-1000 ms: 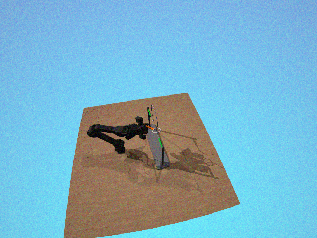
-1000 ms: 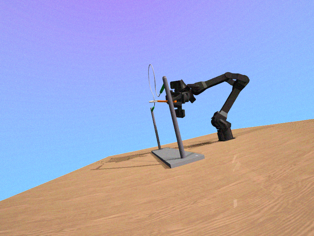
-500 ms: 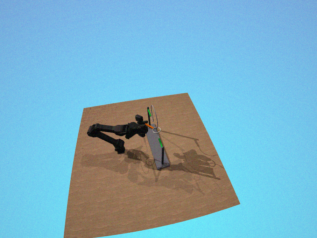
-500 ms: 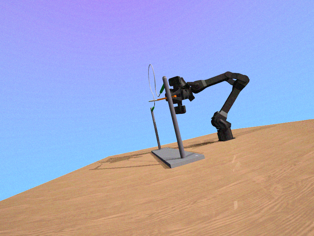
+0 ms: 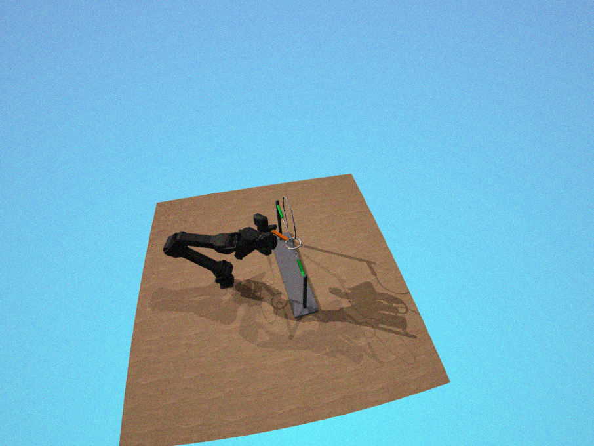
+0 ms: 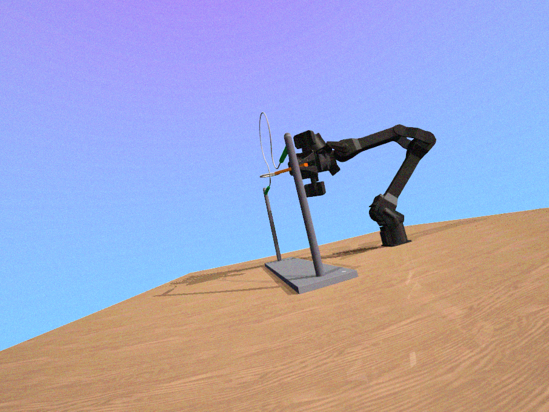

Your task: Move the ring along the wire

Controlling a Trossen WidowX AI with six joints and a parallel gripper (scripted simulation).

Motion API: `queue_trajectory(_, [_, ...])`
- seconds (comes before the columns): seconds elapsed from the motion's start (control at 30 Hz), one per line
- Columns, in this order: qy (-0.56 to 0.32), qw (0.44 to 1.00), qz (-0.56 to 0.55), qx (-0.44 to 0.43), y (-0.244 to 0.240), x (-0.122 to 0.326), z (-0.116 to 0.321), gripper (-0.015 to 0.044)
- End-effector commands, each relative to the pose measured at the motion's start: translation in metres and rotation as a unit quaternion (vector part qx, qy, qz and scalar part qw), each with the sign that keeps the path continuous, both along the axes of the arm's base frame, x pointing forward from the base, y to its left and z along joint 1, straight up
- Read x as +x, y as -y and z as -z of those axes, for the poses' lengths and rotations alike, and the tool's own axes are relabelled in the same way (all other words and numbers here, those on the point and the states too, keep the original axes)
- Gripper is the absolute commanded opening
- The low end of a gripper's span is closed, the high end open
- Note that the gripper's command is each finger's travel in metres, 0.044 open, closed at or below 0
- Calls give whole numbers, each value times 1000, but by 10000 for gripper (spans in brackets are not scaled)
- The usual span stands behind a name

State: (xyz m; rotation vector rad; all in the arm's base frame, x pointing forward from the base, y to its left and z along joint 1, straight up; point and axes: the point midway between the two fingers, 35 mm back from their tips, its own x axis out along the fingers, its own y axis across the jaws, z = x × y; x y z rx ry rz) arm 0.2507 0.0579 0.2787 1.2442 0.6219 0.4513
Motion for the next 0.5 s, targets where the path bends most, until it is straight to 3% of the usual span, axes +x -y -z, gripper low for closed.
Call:
queue_trajectory(0.0, [6, 1000, -1, 4, -1, -1, -8, -150])
queue_trajectory(0.47, [-3, 1000, 0, 21, -3, -1, -15, -150])
